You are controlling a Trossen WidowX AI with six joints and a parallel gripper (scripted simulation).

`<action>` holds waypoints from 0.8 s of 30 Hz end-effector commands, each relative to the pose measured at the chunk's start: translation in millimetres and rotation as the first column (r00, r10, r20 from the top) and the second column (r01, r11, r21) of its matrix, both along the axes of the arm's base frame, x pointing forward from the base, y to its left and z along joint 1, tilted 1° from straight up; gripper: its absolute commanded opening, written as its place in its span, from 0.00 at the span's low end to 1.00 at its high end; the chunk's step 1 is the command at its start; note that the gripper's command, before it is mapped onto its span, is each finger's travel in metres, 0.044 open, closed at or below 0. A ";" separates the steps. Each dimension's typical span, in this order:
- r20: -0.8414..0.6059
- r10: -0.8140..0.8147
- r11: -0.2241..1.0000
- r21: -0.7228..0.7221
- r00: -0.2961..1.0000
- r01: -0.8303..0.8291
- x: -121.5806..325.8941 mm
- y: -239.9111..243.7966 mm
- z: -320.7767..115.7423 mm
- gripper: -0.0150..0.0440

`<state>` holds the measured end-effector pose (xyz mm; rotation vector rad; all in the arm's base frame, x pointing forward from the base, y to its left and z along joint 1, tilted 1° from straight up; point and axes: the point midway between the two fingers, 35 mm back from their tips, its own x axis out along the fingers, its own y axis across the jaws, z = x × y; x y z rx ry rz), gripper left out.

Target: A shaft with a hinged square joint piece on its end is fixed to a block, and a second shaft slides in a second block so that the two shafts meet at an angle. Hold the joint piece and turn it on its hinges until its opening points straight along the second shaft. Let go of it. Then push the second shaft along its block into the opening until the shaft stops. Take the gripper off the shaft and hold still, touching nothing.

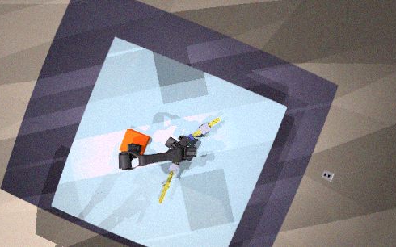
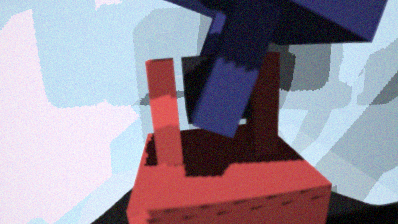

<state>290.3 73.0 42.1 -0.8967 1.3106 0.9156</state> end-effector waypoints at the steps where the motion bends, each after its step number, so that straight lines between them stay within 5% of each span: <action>1: -0.003 0.071 0.997 -0.013 0.998 -0.071 3.2 -1.2 0.7 0.25; 24: -0.007 0.189 0.981 -0.028 0.982 -0.190 8.0 -2.6 1.2 0.25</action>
